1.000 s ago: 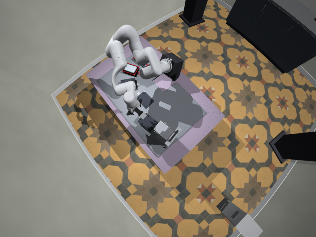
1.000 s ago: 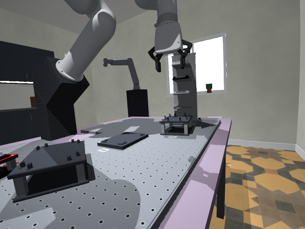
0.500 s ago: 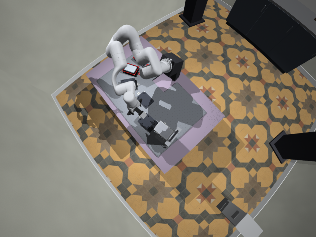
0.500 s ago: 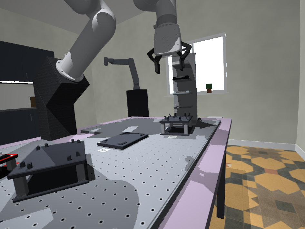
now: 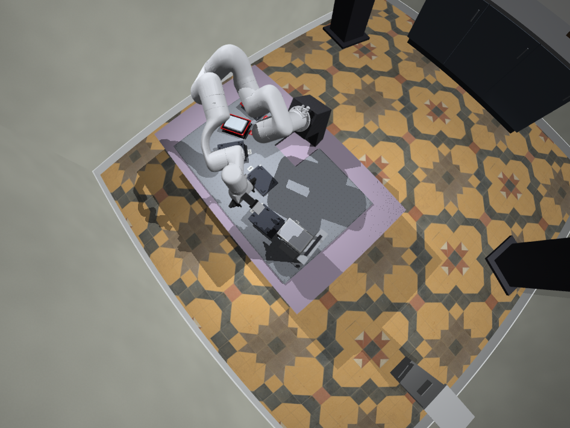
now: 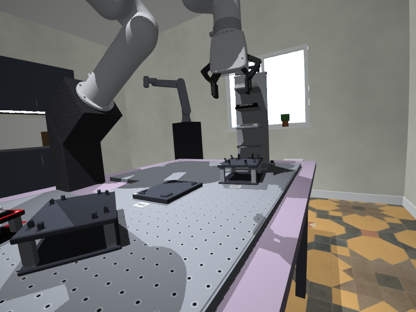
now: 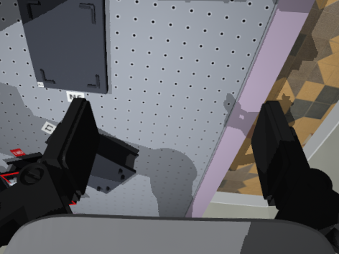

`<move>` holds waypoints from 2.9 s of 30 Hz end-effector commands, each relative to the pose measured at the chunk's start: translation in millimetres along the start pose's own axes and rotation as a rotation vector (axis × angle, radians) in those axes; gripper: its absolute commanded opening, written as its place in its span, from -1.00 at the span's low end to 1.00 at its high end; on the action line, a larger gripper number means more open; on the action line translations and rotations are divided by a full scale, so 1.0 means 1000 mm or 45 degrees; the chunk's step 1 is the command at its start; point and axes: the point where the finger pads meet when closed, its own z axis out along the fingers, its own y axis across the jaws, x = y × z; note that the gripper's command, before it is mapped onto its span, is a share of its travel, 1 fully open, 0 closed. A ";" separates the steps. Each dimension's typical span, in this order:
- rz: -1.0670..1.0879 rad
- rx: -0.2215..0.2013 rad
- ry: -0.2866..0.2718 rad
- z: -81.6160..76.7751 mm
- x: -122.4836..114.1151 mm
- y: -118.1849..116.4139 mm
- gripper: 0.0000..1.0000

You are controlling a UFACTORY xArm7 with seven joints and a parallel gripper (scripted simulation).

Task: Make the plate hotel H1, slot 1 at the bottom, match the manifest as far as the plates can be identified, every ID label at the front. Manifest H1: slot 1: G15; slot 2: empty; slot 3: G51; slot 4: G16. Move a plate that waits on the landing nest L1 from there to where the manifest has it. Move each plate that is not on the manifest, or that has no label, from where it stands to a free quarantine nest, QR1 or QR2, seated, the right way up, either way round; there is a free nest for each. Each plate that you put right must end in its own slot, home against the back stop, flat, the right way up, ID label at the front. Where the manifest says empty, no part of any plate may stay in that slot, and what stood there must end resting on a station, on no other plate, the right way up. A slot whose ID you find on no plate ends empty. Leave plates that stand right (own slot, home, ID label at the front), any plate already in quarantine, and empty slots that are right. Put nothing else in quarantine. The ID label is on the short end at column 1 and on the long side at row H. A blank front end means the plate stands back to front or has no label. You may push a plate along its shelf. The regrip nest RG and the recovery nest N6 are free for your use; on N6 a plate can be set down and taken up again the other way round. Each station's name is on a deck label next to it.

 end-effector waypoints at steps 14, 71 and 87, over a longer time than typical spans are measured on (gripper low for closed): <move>0.000 -0.002 0.000 0.006 0.000 0.001 1.00; 0.000 -0.001 0.169 0.066 0.000 0.000 1.00; -0.001 -0.001 0.465 0.066 0.000 0.000 1.00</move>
